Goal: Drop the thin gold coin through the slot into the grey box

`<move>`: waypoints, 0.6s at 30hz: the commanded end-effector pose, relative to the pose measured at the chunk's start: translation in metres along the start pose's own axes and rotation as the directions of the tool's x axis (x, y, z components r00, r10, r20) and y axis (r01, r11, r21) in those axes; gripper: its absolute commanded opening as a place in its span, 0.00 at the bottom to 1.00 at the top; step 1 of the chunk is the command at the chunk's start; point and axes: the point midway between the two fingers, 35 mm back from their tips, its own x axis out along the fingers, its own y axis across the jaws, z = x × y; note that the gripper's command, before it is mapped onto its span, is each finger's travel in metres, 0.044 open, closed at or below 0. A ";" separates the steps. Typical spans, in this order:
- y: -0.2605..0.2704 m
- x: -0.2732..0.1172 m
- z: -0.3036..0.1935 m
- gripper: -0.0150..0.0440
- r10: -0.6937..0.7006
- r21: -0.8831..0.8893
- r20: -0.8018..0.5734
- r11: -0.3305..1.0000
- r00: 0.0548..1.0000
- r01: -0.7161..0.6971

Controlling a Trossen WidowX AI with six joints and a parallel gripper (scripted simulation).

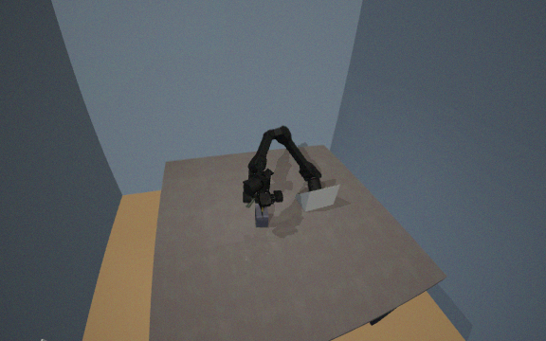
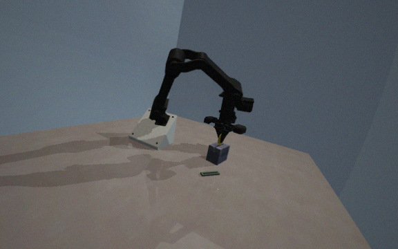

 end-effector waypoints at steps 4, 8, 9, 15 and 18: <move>0.000 0.000 0.000 0.48 0.000 0.001 0.000 1.000 1.000 0.000; 0.000 0.000 0.000 0.53 0.000 0.001 0.000 1.000 1.000 0.000; 0.000 0.000 0.000 0.53 0.000 0.001 0.000 1.000 1.000 0.000; 0.000 -0.001 0.000 0.57 0.000 0.000 0.000 1.000 1.000 0.000; 0.000 -0.012 0.000 0.70 0.000 0.000 0.001 1.000 1.000 0.000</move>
